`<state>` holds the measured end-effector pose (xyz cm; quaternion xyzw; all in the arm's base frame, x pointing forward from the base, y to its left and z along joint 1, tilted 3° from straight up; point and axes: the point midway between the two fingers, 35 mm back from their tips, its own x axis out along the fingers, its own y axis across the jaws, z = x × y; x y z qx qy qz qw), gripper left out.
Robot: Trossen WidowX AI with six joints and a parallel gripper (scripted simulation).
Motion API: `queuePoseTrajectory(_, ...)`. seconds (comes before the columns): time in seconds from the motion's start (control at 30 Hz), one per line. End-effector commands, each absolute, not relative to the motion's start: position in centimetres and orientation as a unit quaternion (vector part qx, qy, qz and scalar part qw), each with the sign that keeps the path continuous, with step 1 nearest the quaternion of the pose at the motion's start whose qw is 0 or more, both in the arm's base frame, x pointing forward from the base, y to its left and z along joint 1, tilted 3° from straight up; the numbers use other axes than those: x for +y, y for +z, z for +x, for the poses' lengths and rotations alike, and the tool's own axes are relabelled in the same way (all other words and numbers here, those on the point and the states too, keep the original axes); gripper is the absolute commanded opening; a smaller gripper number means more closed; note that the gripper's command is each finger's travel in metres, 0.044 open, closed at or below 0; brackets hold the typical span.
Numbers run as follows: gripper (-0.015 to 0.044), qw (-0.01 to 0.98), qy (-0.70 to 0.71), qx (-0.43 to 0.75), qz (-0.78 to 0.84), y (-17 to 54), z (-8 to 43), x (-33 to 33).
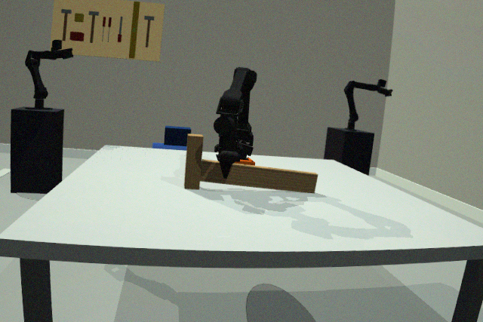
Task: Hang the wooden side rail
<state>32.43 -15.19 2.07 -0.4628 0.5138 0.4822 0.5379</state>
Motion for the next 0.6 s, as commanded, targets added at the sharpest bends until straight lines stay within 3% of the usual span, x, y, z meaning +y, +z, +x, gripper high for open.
queuePoseTrajectory(0.0,0.0,0.536,0.48,0.516,-0.466,2.03,32.47,-15.35)
queuePoseTrajectory(0.57,0.0,0.536,0.48,0.516,-0.466,1.75,32.47,-15.34)
